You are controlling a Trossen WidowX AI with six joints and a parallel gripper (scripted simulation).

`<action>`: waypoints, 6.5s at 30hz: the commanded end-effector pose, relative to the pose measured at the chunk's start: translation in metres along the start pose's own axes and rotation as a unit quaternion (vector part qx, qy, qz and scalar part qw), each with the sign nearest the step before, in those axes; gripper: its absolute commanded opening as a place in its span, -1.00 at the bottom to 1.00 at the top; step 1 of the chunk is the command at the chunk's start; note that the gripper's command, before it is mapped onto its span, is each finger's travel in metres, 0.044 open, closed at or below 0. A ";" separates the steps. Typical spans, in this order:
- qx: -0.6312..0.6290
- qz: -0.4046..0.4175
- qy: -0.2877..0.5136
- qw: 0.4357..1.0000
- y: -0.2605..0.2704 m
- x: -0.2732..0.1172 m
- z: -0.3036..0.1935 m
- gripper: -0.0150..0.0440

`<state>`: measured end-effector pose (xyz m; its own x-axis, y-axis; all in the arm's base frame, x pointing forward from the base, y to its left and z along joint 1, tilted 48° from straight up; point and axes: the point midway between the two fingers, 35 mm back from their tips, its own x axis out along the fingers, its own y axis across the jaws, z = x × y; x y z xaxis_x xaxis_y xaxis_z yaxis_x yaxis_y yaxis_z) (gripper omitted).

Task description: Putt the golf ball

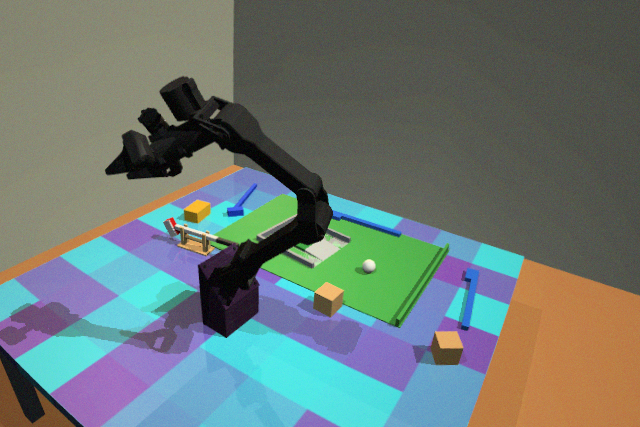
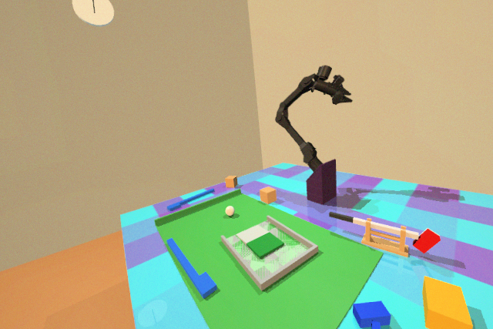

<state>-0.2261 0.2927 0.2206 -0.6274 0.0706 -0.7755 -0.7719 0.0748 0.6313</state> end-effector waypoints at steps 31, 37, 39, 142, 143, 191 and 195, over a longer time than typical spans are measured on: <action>-0.016 -0.349 0.135 0.927 -0.492 -0.007 0.021 1.00; -0.025 -0.330 0.249 0.910 -0.560 -0.002 -0.065 1.00; -0.030 -0.312 0.286 0.905 -0.575 0.003 -0.096 1.00; 0.076 -0.347 0.259 0.898 -0.577 -0.077 -0.117 -0.49; 0.085 -0.351 0.254 0.897 -0.576 -0.083 -0.119 -0.49; 0.600 -0.515 0.056 0.610 -0.431 -0.284 -0.336 -0.49; 0.636 -0.521 0.043 0.567 -0.409 -0.288 -0.354 -0.49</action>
<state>0.2460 -0.0990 0.1698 0.0619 -0.6987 -0.7127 -0.1476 0.6998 -0.6989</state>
